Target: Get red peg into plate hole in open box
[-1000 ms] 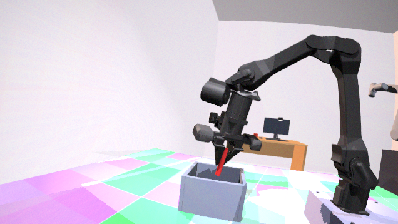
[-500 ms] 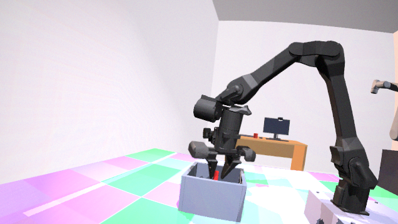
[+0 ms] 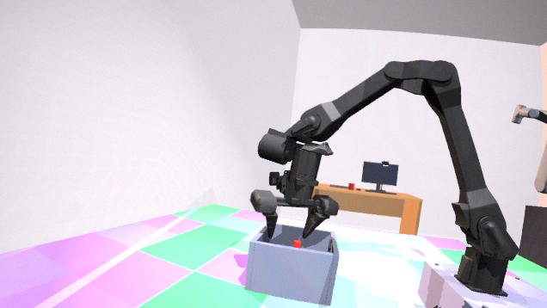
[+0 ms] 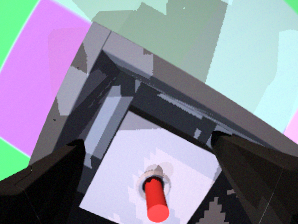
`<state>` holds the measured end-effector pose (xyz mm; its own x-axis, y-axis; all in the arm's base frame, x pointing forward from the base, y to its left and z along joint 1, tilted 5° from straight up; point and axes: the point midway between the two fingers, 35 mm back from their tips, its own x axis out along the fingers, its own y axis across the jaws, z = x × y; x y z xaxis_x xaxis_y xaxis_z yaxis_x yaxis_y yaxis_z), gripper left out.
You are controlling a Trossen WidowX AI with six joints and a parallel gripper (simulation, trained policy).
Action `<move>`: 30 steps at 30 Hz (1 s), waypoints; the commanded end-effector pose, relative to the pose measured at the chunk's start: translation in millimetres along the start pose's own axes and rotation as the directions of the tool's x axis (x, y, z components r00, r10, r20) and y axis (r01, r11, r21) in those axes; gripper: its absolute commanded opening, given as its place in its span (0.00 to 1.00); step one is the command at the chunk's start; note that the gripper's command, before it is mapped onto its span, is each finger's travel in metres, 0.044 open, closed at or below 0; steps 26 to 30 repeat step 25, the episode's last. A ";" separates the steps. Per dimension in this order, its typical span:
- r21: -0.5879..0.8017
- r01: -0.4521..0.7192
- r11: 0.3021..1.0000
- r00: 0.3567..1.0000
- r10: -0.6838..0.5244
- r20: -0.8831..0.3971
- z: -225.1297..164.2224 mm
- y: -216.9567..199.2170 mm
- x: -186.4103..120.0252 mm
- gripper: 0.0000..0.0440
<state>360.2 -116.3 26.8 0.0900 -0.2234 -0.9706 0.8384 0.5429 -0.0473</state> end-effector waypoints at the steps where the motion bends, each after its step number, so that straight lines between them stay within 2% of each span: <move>1: 0.014 -0.035 0.999 0.997 0.034 0.068 26.3 11.3 -0.8 1.00; 10: 0.043 -0.061 0.997 0.985 0.053 0.167 65.4 10.5 -8.5 1.00; 30: 0.043 -0.061 0.997 0.984 0.053 0.168 65.8 10.4 -8.6 1.00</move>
